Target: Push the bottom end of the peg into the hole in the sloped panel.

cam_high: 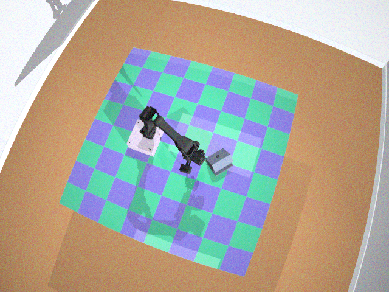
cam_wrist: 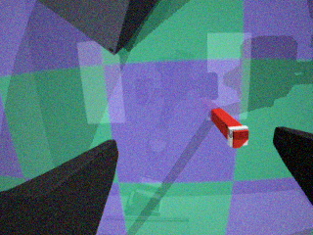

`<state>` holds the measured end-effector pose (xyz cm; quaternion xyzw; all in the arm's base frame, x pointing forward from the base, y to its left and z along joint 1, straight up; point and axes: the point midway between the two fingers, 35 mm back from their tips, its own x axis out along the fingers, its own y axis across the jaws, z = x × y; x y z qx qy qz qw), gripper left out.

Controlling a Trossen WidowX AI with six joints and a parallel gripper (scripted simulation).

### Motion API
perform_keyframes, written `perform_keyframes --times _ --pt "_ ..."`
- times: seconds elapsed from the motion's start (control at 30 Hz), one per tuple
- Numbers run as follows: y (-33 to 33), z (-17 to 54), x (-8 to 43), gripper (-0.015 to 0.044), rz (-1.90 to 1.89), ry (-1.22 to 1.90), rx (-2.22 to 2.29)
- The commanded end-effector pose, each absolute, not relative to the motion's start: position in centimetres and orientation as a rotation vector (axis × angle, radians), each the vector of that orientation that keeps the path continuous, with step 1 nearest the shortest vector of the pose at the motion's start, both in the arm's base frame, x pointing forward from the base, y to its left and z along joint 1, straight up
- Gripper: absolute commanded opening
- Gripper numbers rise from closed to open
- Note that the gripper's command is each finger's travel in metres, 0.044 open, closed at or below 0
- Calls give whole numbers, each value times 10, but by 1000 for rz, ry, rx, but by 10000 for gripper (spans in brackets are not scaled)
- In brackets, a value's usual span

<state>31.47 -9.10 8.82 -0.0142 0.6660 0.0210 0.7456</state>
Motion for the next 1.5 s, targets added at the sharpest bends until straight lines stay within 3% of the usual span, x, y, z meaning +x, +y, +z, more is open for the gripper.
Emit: perform_keyframes --times 0.0,0.23,1.47 --pt "-108 81 312 440 38 1493 -44" --pt "-133 69 303 440 36 1547 -55" --pt "-133 13 304 440 36 1547 -55"
